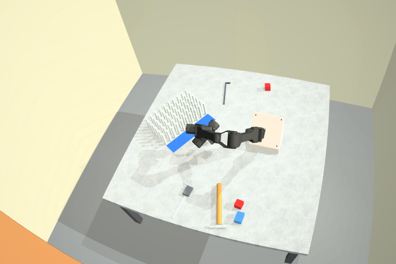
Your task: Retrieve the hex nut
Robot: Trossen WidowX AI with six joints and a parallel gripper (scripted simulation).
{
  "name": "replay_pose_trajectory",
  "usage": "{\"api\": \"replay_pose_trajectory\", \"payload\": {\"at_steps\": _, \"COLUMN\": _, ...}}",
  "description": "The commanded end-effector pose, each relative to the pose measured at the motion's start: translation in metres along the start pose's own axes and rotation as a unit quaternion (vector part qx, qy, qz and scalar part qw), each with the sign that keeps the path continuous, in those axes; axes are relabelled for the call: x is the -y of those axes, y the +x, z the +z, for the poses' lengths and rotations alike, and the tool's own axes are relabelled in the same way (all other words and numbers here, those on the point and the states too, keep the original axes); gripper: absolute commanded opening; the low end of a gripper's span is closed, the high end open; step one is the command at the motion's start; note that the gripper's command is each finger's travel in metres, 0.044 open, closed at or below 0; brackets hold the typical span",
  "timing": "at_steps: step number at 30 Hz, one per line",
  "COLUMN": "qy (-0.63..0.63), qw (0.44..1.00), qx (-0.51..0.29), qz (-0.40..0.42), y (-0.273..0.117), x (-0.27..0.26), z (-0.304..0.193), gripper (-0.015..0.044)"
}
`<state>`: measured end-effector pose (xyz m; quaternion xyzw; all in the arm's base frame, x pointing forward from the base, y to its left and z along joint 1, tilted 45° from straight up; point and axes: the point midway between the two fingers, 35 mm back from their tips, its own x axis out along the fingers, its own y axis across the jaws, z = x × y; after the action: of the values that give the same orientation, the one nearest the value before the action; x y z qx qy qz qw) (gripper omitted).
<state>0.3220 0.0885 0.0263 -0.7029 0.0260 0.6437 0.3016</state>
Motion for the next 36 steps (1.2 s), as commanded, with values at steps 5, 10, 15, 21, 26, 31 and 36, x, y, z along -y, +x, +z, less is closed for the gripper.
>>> {"api": "replay_pose_trajectory", "payload": {"at_steps": 5, "qy": -0.002, "qw": 1.0, "qx": -0.003, "qz": -0.003, "y": 0.001, "x": 0.002, "z": -0.008, "gripper": 0.0}}
{"api": "replay_pose_trajectory", "payload": {"at_steps": 10, "qy": -0.003, "qw": 1.0, "qx": -0.003, "qz": -0.003, "y": 0.002, "x": 0.002, "z": -0.011, "gripper": 0.0}}
{"api": "replay_pose_trajectory", "payload": {"at_steps": 15, "qy": -0.003, "qw": 1.0, "qx": -0.003, "qz": -0.003, "y": 0.004, "x": 0.002, "z": -0.014, "gripper": 0.0}}
{"api": "replay_pose_trajectory", "payload": {"at_steps": 21, "qy": -0.003, "qw": 1.0, "qx": -0.003, "qz": -0.003, "y": 0.005, "x": 0.002, "z": -0.018, "gripper": 0.0}}
{"api": "replay_pose_trajectory", "payload": {"at_steps": 26, "qy": -0.003, "qw": 1.0, "qx": -0.003, "qz": -0.003, "y": 0.006, "x": 0.002, "z": -0.021, "gripper": 0.0}}
{"api": "replay_pose_trajectory", "payload": {"at_steps": 31, "qy": -0.003, "qw": 1.0, "qx": -0.003, "qz": -0.003, "y": 0.007, "x": 0.002, "z": -0.024, "gripper": 0.0}}
{"api": "replay_pose_trajectory", "payload": {"at_steps": 36, "qy": -0.003, "qw": 1.0, "qx": -0.004, "qz": -0.003, "y": 0.008, "x": 0.002, "z": -0.028, "gripper": 0.0}}
